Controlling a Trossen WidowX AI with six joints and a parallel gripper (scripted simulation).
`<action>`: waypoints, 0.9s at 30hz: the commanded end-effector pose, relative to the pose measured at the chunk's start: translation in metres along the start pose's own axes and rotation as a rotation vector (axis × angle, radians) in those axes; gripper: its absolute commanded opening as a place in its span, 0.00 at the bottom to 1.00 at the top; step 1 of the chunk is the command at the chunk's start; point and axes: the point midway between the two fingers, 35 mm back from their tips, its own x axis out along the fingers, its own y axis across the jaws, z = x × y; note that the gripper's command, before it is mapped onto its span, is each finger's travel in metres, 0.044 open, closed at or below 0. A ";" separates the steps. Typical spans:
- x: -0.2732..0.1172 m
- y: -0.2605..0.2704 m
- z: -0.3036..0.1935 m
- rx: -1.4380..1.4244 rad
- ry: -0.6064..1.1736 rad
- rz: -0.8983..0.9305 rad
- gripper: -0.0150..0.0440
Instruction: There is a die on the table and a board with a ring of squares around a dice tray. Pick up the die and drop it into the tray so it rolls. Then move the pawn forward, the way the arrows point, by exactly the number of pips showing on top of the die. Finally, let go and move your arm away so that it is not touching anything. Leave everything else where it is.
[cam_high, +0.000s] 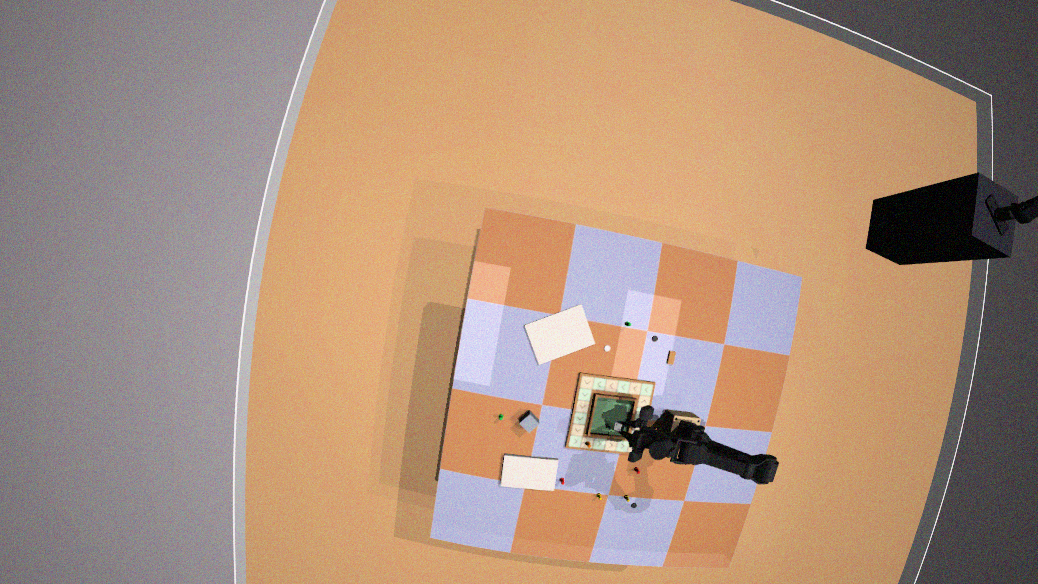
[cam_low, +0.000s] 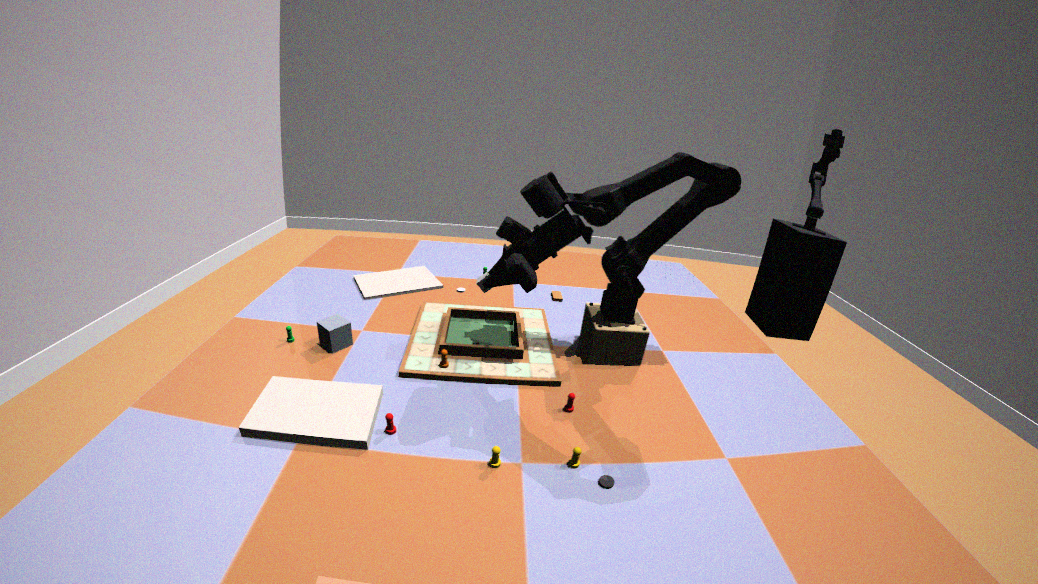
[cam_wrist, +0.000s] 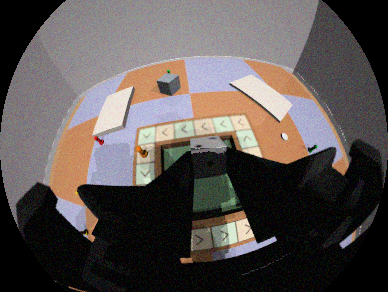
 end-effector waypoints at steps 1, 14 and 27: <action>0.000 0.000 0.000 0.000 0.000 0.000 0.25; -0.001 0.000 0.002 0.000 0.000 0.000 0.65; -0.017 0.000 0.027 0.003 0.172 0.004 1.00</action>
